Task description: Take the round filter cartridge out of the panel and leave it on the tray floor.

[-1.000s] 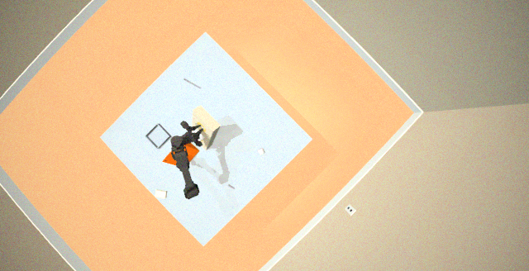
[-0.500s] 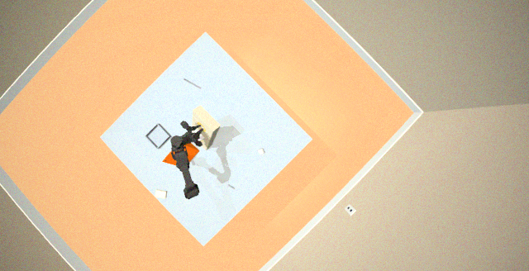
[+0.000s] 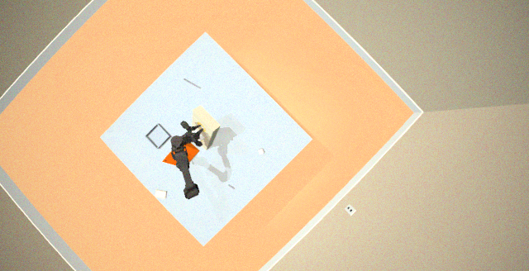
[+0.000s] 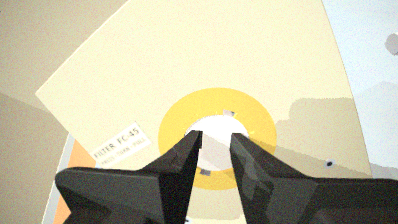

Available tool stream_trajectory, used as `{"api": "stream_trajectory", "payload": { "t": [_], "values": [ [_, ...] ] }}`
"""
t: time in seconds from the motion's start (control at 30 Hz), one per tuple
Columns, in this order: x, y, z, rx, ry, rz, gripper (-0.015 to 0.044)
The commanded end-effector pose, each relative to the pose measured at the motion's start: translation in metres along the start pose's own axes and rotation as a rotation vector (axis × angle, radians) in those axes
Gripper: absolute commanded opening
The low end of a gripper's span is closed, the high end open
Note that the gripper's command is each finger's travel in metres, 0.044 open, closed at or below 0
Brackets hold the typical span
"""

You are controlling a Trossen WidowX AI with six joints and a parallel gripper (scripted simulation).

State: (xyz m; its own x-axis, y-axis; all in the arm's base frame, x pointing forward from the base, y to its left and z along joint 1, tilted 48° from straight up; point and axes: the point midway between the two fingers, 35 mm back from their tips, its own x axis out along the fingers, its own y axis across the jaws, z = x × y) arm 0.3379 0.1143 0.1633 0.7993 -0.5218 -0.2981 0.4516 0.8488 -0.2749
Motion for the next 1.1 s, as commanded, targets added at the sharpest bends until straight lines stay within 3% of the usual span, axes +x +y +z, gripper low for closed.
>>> {"api": "stream_trajectory", "payload": {
  "t": [0.0,1.07],
  "values": [
    [0.0275,-0.0037,-0.0015,0.029,0.049,-0.019,0.0105],
    [0.0275,-0.0037,-0.0015,0.029,0.049,-0.019,0.0105]
  ]
}}
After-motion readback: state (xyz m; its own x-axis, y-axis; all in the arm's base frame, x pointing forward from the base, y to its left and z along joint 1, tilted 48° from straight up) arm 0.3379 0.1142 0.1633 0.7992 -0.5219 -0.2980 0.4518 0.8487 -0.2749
